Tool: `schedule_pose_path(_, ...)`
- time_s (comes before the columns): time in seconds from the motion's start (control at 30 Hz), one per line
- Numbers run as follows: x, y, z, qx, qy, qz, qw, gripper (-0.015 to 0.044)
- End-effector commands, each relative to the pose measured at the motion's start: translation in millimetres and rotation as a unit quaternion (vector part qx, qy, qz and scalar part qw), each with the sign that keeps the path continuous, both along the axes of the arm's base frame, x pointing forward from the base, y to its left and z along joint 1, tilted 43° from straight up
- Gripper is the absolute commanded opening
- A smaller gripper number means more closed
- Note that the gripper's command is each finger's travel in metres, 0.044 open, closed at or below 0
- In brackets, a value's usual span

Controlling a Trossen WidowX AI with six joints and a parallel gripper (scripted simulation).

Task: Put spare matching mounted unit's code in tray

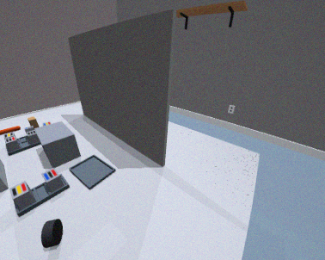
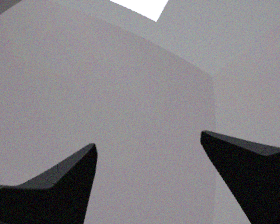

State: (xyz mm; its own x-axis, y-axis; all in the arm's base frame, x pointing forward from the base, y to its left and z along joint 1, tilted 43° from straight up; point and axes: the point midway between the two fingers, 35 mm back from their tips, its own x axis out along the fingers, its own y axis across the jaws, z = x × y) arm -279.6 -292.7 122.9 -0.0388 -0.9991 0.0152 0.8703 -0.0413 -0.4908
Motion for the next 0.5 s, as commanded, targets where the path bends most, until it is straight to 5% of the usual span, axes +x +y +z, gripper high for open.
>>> schedule_pose_path(0.0,0,0,0,0.0,0.0,0.0,1.0,0.0426)
schedule_pose_path(0.23,7,-7,-1,0.004,-0.007,0.005,1.0,0.044)
schedule_pose_path(0.47,65,-78,-22,0.064,-0.085,0.098,0.989,0.044)
